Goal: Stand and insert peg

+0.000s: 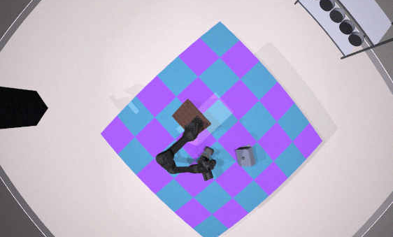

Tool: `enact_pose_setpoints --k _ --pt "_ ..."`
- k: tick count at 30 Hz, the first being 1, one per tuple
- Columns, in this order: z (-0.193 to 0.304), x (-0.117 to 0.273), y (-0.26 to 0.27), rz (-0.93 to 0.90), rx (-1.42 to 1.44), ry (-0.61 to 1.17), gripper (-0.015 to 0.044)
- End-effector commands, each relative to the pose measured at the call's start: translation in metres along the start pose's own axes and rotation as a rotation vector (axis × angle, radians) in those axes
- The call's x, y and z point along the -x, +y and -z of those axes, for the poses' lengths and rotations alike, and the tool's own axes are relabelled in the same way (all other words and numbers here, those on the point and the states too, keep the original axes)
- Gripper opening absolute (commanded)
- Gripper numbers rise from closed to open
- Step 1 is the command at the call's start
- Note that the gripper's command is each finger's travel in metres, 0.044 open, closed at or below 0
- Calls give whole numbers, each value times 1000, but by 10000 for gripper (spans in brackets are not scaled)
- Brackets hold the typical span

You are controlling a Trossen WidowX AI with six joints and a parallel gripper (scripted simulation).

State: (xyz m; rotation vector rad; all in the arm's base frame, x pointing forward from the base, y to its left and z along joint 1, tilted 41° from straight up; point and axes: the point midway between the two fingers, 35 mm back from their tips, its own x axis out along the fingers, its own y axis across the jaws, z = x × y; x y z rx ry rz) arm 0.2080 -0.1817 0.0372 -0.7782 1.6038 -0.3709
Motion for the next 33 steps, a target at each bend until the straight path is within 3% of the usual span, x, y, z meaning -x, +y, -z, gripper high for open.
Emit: enact_pose_setpoints --k 1,8,27,33 --pt "0 0 0 0 -3 1 13" --pt "-2 9 0 -3 -3 -1 0" --pt "-8 77 3 -10 2 -3 0" --pt "-13 79 5 -30 6 -19 0"
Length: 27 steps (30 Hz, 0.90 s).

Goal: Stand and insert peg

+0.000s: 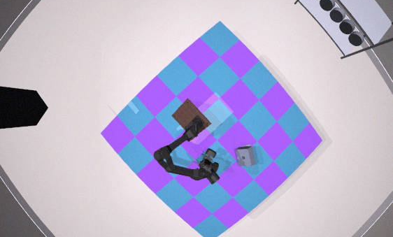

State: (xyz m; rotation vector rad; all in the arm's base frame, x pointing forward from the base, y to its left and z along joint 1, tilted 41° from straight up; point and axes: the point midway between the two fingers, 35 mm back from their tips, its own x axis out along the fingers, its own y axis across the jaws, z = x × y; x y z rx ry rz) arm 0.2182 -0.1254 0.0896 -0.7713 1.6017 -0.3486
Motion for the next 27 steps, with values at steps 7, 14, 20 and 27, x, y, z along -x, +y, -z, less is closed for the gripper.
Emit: enact_pose_setpoints --k 7,14,20,27 --pt "-16 2 6 -67 12 -55 0" --pt "-30 3 11 -119 26 -105 0" --pt "-42 5 15 -163 40 -150 0" --pt "-57 7 20 -211 57 -205 0"
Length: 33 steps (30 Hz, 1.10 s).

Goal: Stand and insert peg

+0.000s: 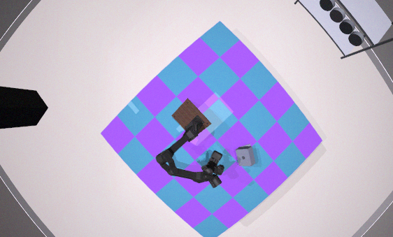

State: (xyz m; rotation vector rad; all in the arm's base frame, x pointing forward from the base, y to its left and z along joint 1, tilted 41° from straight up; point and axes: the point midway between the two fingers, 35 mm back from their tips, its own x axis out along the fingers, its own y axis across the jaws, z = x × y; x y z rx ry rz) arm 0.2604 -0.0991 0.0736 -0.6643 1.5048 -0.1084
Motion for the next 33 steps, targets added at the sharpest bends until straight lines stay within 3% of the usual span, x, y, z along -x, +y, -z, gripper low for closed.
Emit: enact_pose_setpoints --k 1,33 --pt "-10 -1 3 -34 14 -37 0" --pt "-77 4 19 -229 114 -311 0"
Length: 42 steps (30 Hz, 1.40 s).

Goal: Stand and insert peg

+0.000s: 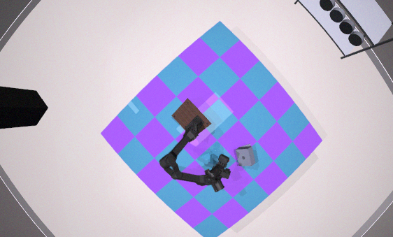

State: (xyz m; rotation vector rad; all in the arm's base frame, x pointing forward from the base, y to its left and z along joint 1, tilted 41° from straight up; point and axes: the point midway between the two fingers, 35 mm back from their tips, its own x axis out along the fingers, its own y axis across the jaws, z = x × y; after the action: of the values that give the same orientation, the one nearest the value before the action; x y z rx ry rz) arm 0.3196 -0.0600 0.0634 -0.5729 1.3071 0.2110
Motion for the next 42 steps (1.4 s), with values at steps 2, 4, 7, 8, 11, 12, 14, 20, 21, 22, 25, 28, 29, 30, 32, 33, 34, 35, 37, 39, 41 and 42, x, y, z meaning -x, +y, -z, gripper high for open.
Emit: enact_pose_setpoints --k 2,4,7,8,11,12,14,20,21,22,25,28,29,30,32,33,34,35,37,39,41,42 --pt "-12 -2 2 -33 23 -51 0" --pt "-16 -2 2 -44 30 -70 0" --pt "-23 -3 3 -60 42 -97 0" --pt "-25 -3 3 -65 46 -106 0" --pt "-31 -3 4 -80 59 -134 0" --pt "-31 -4 4 -80 59 -134 0" --pt "-32 -5 4 -80 59 -135 0" --pt "-36 -12 5 -84 62 -143 0" --pt "-37 -14 5 -85 63 -144 0" --pt "-37 -15 5 -85 64 -145 0" --pt "-39 -19 6 -87 65 -149 0" --pt "-41 -24 6 -90 67 -154 0" --pt "-42 -25 6 -90 68 -155 0" --pt "-42 -27 7 -91 68 -156 0" --pt "-44 -29 7 -92 69 -159 0" --pt "-44 -31 7 -93 70 -160 0" --pt "-45 -32 7 -94 71 -162 0" --pt "-45 -34 8 -94 71 -163 0" --pt "-47 -37 8 -96 72 -166 0" --pt "-48 -39 9 -97 74 -168 0" --pt "-49 -42 9 -98 75 -171 0" --pt "-49 -44 9 -99 75 -172 0"
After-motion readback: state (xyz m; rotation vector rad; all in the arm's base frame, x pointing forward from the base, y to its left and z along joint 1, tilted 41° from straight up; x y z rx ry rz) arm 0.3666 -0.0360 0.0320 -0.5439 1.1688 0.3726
